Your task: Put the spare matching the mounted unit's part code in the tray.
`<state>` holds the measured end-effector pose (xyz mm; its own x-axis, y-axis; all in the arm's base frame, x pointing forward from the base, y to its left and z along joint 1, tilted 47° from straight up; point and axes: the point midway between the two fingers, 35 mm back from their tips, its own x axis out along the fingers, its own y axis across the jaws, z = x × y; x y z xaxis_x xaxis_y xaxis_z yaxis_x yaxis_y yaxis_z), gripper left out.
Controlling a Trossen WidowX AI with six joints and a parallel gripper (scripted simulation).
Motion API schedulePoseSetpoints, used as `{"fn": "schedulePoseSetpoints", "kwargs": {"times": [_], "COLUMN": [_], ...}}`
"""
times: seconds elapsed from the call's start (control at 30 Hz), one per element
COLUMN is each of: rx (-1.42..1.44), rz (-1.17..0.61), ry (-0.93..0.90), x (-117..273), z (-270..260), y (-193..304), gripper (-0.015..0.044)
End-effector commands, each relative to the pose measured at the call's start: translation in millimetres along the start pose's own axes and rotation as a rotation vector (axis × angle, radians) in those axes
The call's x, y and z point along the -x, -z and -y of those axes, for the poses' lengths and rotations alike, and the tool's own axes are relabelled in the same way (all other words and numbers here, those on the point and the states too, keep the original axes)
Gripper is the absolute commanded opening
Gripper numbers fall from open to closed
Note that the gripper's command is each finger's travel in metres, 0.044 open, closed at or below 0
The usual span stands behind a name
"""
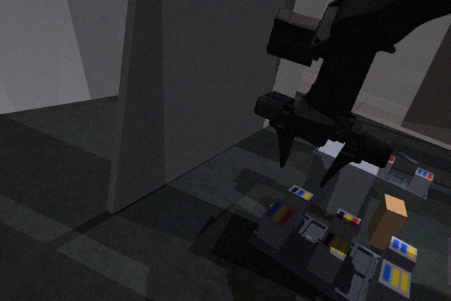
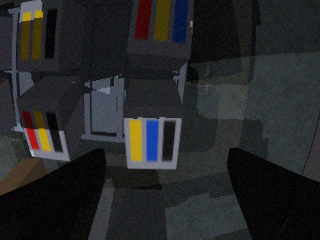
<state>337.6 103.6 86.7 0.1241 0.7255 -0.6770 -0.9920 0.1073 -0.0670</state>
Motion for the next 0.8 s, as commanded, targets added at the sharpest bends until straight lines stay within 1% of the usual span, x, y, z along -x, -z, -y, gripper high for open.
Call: {"fn": "schedulePoseSetpoints", "kwargs": {"times": [0.0,0.77], "rx": [-0.017,-0.017], "rz": [-0.006,-0.004], "ry": [-0.013,-0.013], "x": [-11,-49], "z": [-3,-4], "y": [4,3], "gripper": [0.0300,0.0300]}}
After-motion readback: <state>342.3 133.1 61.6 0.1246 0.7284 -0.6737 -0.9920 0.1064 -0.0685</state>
